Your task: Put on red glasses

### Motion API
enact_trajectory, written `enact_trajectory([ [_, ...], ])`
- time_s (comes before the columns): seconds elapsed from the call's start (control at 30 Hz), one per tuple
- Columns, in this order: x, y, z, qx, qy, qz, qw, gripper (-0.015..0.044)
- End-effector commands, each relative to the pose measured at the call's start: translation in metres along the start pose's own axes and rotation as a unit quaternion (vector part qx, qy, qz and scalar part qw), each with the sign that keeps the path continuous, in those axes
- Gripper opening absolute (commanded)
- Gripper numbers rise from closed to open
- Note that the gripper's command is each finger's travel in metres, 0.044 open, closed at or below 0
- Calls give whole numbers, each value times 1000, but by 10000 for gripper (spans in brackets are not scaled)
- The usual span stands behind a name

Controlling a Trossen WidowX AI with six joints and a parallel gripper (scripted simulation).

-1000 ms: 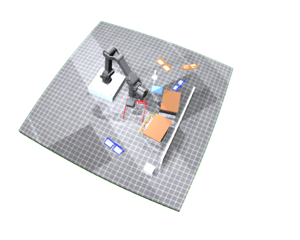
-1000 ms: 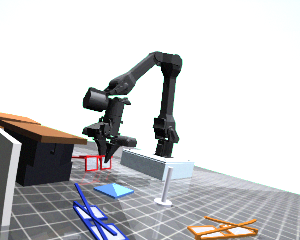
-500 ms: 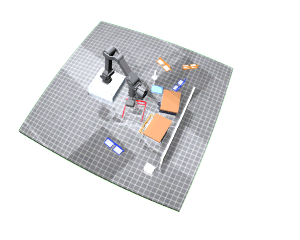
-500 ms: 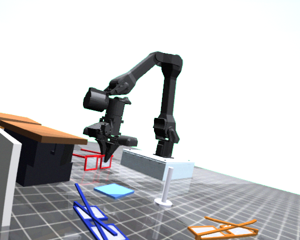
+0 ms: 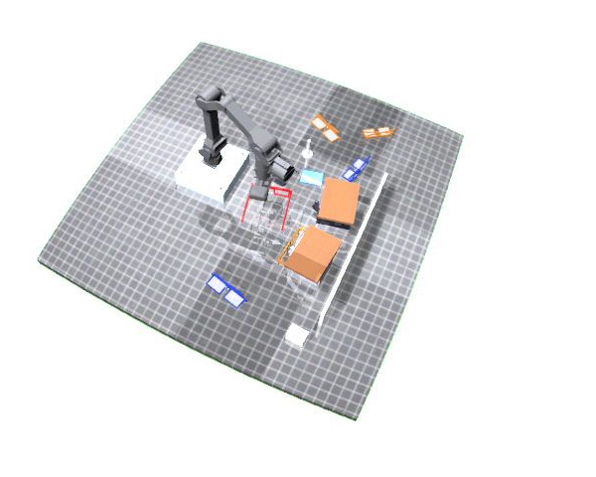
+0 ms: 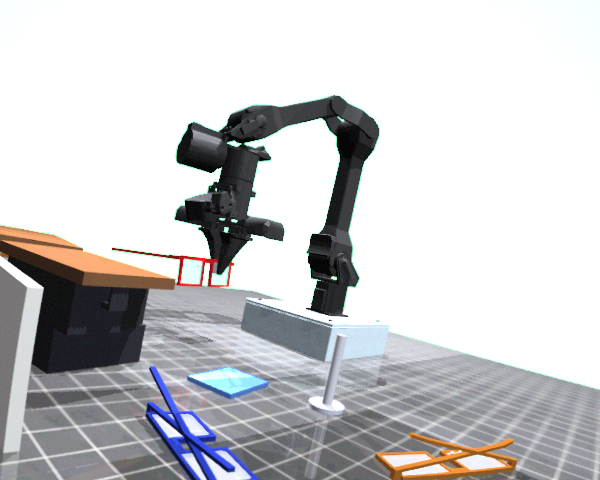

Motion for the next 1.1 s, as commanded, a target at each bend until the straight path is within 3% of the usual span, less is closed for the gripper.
enact_trajectory([
  [0.0,15,-2,2,1,-3,3,1000,0],
  [0.53,21,-24,-1,157,-38,-33,986,0],
  [1.07,31,-55,-3,352,-107,-46,929,0],
])
Point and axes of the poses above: the point midway between the two fingers, 35 mm back from their tips, its own x axis back along the fingers, its own y axis across the jaws, z = x × y, the point moved 3 cm from there along x, back along the fingers, and after that the axes turned 6 degrees about -x, right-handed, at the moved point
